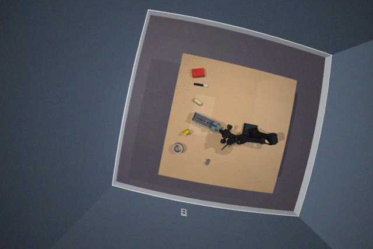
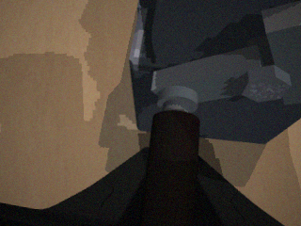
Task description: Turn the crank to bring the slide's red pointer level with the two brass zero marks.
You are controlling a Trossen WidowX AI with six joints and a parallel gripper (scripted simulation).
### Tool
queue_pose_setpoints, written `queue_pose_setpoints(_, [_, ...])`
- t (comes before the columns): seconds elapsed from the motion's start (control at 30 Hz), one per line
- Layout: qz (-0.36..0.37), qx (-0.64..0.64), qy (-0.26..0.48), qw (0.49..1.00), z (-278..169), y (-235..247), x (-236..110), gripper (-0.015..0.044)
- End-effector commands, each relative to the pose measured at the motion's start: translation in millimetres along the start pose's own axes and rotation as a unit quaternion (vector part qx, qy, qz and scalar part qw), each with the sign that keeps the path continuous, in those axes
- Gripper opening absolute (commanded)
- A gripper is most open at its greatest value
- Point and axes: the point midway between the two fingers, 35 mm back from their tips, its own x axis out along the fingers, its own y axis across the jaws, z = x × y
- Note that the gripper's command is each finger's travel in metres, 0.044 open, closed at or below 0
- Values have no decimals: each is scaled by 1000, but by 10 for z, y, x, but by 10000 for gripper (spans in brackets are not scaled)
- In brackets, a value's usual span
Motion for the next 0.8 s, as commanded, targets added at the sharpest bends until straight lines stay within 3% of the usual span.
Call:
queue_pose_setpoints(0.0, [-1, 2, -1, 1000, 1, 2, -2, 0])
queue_pose_setpoints(0.77, [-1, 2, -1, 1000, 170, 58, -169, 0])
